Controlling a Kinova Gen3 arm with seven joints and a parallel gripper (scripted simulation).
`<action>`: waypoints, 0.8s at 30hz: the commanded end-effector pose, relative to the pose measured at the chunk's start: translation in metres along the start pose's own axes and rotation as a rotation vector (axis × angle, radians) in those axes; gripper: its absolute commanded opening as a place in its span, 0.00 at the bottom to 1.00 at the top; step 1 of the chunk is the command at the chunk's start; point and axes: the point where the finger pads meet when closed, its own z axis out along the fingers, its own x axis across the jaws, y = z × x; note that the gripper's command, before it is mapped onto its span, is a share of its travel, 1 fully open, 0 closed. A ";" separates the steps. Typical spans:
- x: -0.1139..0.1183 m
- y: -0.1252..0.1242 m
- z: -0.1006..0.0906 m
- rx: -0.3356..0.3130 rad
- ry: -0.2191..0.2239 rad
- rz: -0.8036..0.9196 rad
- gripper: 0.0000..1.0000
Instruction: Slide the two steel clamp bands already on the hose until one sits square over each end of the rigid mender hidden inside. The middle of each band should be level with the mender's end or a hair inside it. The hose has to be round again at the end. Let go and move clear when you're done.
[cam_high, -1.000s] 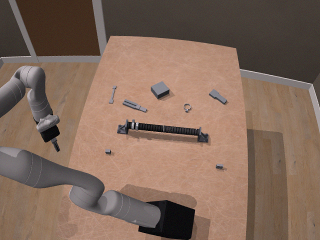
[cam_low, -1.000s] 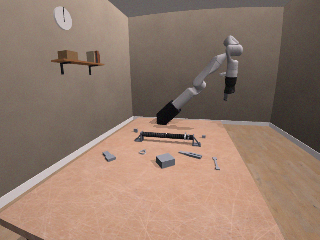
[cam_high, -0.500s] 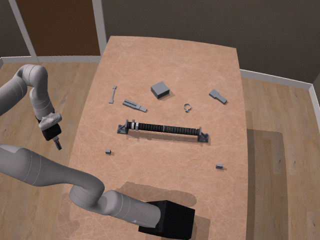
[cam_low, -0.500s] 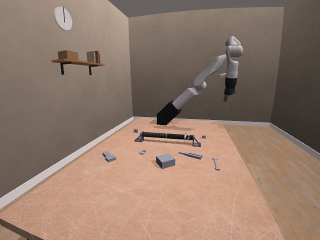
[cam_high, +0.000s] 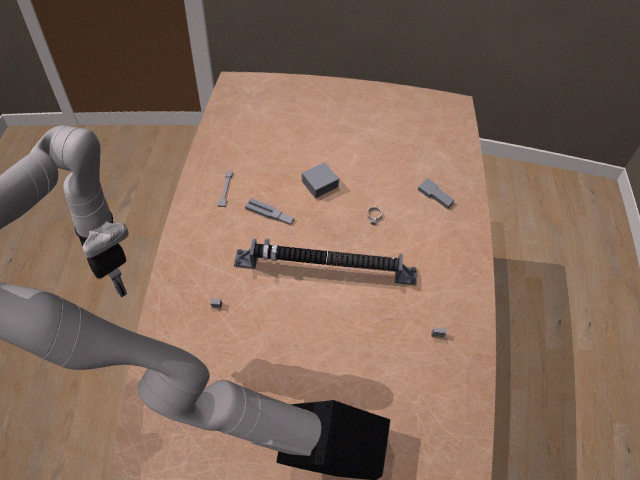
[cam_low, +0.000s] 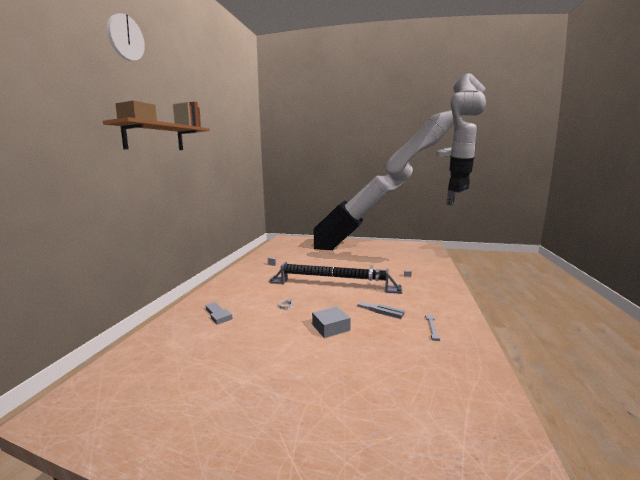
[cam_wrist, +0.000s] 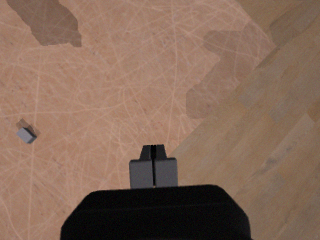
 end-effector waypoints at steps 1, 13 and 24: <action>-0.001 0.000 0.000 0.001 0.000 0.001 0.00; -0.012 0.005 0.003 -0.004 0.000 -0.024 0.00; -0.024 0.010 0.005 -0.009 -0.001 -0.051 0.00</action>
